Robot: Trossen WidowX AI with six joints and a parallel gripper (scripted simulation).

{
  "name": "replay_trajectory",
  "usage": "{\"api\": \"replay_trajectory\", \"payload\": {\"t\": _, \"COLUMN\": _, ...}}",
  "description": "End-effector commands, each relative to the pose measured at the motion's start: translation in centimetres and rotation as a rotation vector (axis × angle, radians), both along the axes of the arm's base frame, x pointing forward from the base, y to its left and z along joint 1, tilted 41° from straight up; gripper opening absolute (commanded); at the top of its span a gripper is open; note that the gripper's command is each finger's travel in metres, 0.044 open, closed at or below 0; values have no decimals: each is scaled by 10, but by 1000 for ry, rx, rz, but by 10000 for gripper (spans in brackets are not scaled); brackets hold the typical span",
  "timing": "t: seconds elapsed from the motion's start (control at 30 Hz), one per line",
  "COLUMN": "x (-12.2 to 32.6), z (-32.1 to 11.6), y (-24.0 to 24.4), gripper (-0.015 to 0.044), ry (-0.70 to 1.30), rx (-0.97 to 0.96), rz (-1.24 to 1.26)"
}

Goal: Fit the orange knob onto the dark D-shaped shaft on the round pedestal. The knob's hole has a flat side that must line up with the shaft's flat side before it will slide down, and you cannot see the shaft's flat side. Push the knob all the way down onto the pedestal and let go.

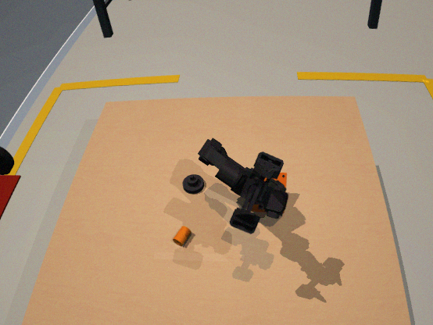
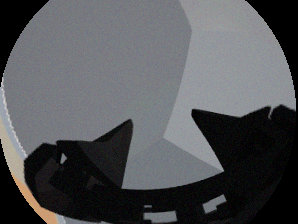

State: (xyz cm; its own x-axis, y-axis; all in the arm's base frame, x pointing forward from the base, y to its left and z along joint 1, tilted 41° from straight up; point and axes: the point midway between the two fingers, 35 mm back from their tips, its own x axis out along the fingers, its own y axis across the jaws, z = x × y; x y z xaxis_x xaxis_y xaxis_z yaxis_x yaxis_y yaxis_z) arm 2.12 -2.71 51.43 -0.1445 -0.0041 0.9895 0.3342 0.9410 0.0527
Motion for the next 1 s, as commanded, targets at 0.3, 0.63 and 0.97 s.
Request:
{"api": "replay_trajectory", "payload": {"t": 0.3, "x": -96, "z": 8, "y": 102, "gripper": 440, "ry": -235, "rx": -552, "rz": 339}}
{"api": "replay_trajectory", "payload": {"t": 0.63, "x": -102, "z": -23, "y": 213, "gripper": 440, "ry": 43, "rx": -1121, "rz": 665}}
{"api": "replay_trajectory", "payload": {"t": 0.97, "x": -50, "z": -70, "y": 297, "gripper": 440, "ry": 665, "rx": -1405, "rz": 907}}
